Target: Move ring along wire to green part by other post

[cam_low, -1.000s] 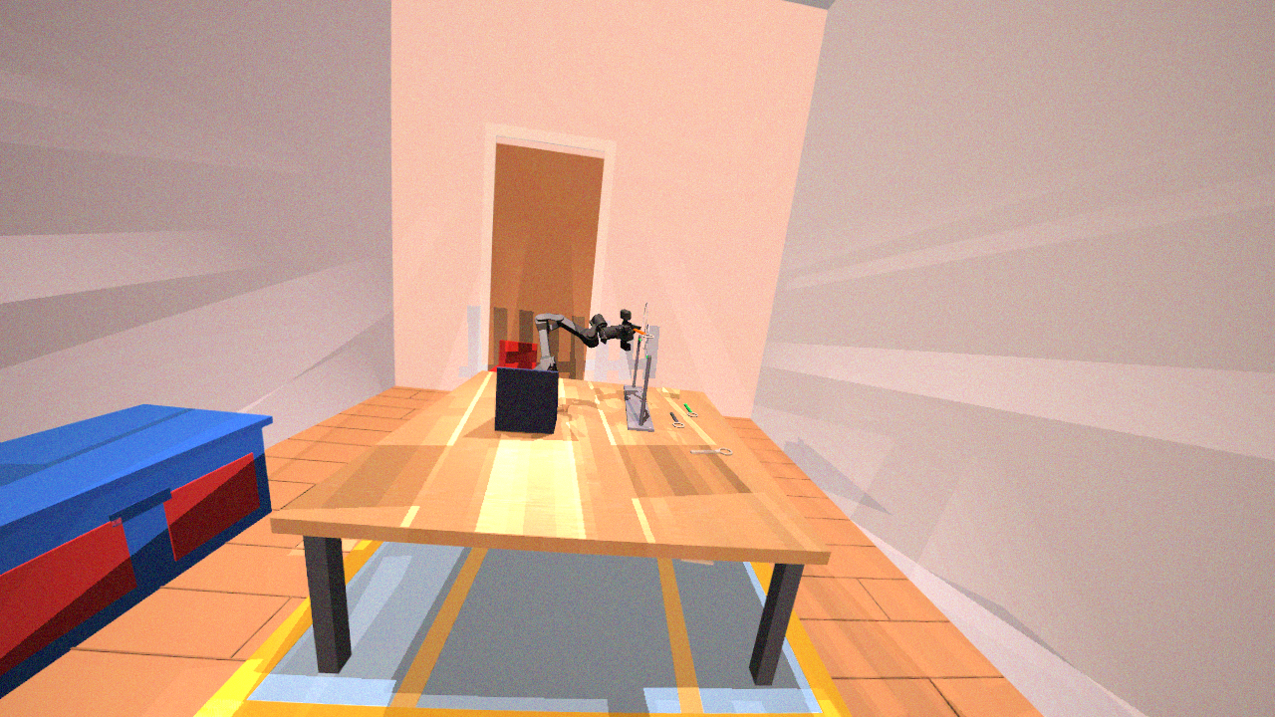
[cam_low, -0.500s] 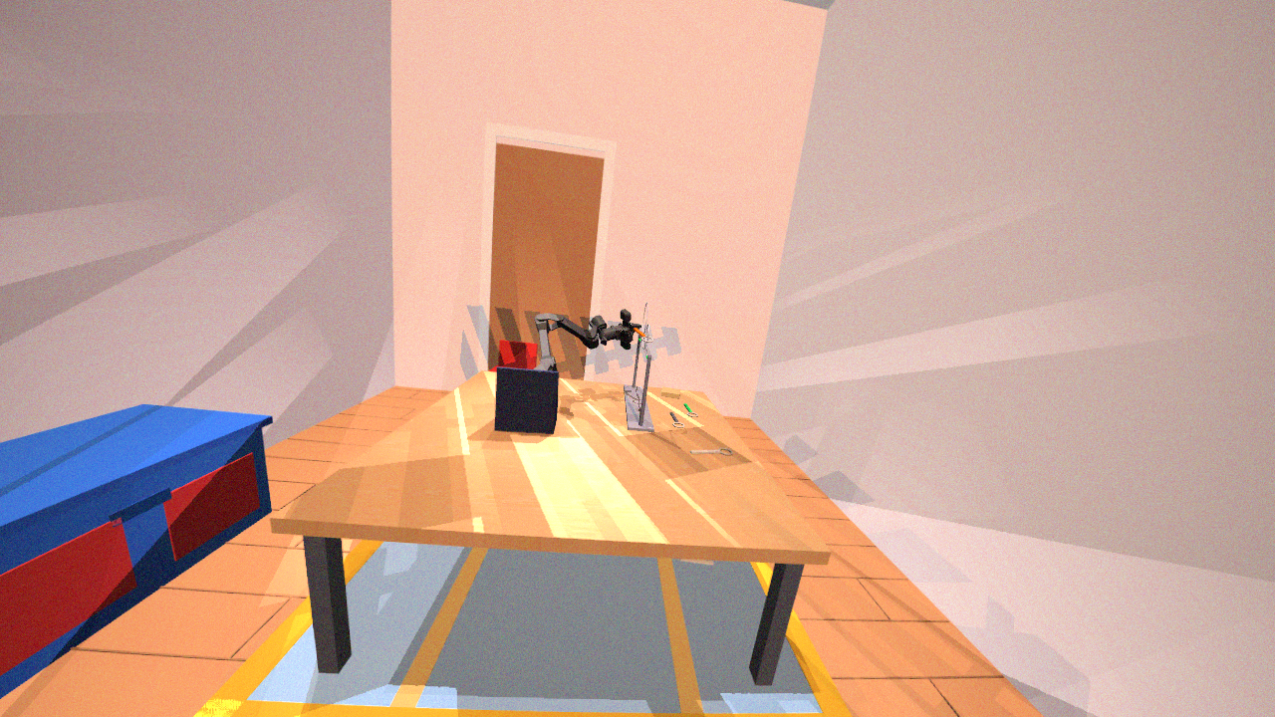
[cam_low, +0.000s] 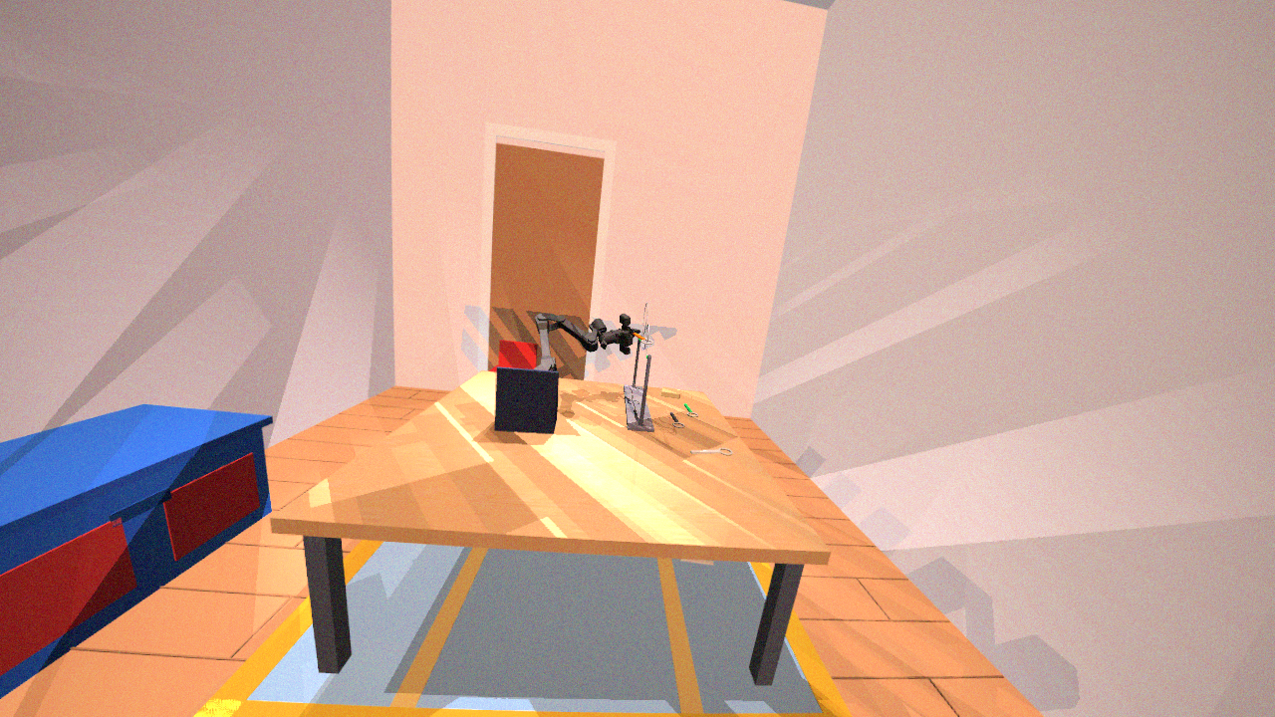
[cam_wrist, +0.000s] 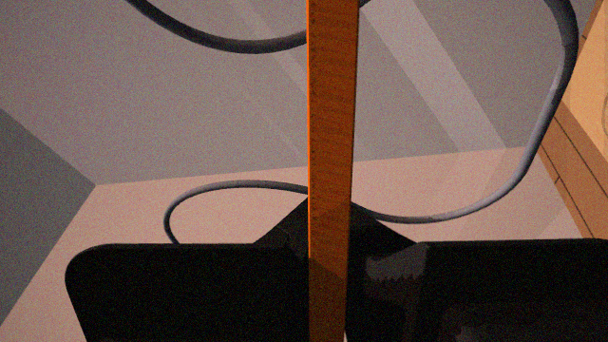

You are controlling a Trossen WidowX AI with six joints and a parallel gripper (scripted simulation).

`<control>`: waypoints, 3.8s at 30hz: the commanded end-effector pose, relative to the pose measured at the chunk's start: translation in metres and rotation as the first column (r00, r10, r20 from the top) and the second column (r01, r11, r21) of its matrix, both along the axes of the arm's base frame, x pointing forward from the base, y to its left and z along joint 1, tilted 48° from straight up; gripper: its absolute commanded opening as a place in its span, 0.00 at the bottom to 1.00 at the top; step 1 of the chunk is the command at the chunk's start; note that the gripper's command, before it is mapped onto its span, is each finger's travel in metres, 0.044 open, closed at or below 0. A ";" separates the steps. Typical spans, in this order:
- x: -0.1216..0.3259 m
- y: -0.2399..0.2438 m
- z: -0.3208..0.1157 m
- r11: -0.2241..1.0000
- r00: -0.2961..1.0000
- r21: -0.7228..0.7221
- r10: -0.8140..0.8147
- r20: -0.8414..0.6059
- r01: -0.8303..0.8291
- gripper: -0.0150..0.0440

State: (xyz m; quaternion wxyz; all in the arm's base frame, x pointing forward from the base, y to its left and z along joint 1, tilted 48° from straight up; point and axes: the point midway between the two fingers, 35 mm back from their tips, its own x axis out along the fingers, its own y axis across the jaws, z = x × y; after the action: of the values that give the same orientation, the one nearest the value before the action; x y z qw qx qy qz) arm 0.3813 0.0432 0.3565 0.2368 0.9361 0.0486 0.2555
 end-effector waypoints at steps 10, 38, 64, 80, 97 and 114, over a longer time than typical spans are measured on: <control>-0.004 0.033 -0.029 0.964 1.000 -0.264 0.013 0.013 -0.009 0.00; -0.001 0.078 -0.116 0.612 0.999 -0.790 -0.027 0.028 0.039 0.00; -0.003 0.065 -0.199 0.127 0.997 -0.990 0.021 0.068 0.065 0.00; -0.003 0.043 -0.234 -0.100 0.996 -0.992 0.047 0.078 0.083 0.00; -0.003 0.026 -0.254 -0.172 0.995 -0.981 0.055 0.081 0.089 0.00; -0.002 0.014 -0.267 -0.178 0.995 -0.980 0.055 0.081 0.090 0.00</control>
State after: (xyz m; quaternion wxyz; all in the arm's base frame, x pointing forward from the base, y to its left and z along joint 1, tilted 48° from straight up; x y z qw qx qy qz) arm 0.3802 0.0594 0.0927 0.8747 0.4074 0.2020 0.1675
